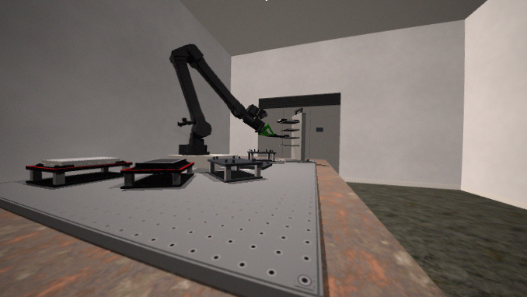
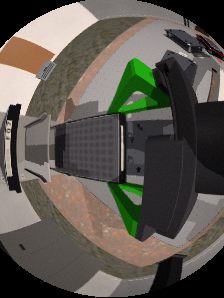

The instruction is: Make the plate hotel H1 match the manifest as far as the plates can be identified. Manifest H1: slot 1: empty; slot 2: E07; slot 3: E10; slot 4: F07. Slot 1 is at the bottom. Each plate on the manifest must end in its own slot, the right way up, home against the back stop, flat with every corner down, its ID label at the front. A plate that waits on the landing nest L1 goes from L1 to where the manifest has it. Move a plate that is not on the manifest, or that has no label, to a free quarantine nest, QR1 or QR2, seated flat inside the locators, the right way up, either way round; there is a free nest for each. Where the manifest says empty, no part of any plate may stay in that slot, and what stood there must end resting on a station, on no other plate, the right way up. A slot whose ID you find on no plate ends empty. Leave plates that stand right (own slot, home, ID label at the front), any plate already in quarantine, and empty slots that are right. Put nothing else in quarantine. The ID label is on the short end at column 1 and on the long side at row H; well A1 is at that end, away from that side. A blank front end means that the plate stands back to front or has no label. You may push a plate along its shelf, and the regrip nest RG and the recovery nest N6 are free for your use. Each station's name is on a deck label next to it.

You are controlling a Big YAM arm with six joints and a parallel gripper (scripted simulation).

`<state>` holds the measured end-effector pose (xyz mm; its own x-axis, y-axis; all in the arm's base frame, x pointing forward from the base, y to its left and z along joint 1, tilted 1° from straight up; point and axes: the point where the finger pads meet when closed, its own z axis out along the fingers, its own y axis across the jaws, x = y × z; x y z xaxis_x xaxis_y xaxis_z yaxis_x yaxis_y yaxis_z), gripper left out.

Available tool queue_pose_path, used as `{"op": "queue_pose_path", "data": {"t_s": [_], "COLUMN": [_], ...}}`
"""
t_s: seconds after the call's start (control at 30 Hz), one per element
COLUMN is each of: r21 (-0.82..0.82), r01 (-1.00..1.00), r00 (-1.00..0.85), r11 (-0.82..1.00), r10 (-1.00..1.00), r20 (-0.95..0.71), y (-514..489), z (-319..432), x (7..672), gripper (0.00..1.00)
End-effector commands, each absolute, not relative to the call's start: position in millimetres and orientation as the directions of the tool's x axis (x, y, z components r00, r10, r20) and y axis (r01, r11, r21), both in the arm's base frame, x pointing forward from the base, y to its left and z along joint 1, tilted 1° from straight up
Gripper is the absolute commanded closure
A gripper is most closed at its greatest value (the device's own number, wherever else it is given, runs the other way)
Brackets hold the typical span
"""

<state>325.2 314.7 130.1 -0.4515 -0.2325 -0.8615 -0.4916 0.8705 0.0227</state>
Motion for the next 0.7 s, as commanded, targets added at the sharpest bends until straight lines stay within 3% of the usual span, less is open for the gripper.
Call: {"op": "queue_pose_path", "data": {"t_s": [0.0, 0.67], "r21": [0.044, 0.042], "r01": [-0.487, -0.49], "r00": [-0.398, -0.417], "r11": [0.872, 0.871], "r10": [-0.176, -0.192], "r20": [-0.9, -0.888], "y": [334, 333], "z": [165, 152], "x": [351, 348], "gripper": [0.14, 0.14]}}
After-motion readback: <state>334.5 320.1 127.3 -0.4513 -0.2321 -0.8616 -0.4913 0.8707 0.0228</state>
